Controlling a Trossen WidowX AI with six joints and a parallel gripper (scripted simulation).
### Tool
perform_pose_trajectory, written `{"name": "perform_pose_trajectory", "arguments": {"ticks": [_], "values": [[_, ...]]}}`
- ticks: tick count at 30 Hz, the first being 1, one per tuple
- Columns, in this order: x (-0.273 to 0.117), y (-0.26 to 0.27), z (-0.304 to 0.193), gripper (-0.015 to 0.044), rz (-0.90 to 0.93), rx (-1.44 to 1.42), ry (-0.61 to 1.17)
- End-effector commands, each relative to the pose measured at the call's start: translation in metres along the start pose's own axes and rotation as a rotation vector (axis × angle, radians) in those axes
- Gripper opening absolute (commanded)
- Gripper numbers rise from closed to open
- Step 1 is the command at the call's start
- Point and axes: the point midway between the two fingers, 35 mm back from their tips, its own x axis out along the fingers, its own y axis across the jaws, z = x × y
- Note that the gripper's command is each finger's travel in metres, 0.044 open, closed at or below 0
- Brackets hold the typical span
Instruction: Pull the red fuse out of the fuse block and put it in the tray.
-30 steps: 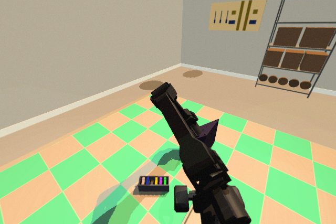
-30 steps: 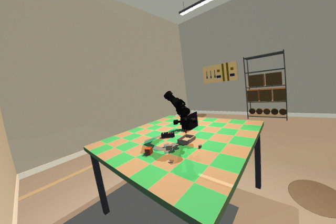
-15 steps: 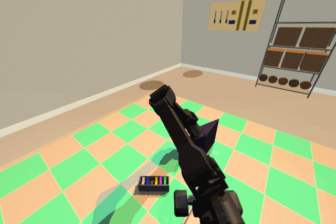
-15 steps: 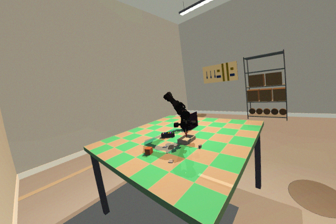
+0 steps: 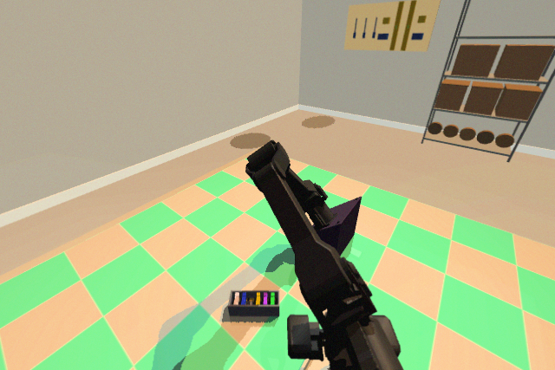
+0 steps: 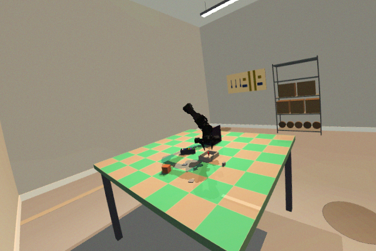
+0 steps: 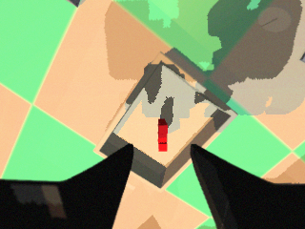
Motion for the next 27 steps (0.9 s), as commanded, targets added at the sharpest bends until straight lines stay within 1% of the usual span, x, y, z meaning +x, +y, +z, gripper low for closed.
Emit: {"name": "perform_pose_trajectory", "arguments": {"ticks": [1,3,4,27], "values": [[-0.012,0.0,0.001,0.033,0.0,0.0,-0.002],[-0.034,0.001,0.0,0.033,-0.002,-0.003,-0.004],[-0.037,0.001,0.0,0.033,-0.002,-0.004,-0.004],[-0.035,0.0,0.0,0.033,-0.005,-0.007,-0.002]]}}
